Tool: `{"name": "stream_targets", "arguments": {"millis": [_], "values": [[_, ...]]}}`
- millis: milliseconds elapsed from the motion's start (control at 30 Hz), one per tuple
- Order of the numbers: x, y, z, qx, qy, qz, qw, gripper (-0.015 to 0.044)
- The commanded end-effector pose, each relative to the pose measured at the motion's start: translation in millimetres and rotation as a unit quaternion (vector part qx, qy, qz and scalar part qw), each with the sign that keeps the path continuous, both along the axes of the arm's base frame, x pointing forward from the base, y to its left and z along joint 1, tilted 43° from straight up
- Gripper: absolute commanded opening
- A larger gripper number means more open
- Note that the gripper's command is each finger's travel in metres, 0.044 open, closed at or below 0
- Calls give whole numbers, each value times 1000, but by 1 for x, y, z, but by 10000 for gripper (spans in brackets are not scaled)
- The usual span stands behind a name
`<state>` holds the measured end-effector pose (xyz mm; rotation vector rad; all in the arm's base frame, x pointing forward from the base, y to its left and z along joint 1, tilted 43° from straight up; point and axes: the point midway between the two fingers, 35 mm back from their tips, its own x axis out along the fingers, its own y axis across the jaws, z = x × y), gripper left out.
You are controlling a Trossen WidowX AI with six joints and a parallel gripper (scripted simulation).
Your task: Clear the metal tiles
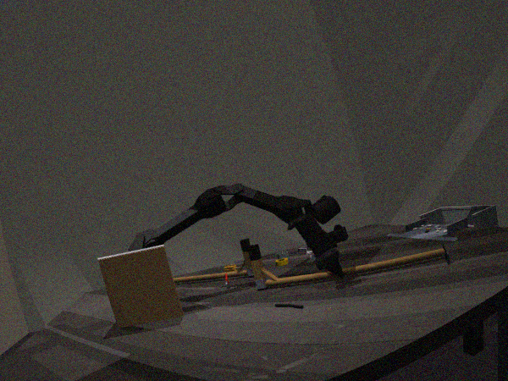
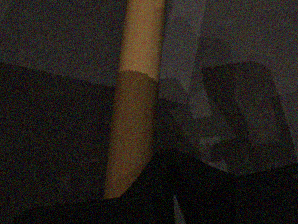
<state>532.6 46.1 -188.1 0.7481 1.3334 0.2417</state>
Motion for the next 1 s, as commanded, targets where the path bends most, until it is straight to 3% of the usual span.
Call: {"name": "stream_targets", "arguments": {"millis": [0, 967], "values": [[4, 4, 3, -1, -3, 1, 1000, 0], [17, 26, 17, 1, -3, 0, 1000, 0]]}}
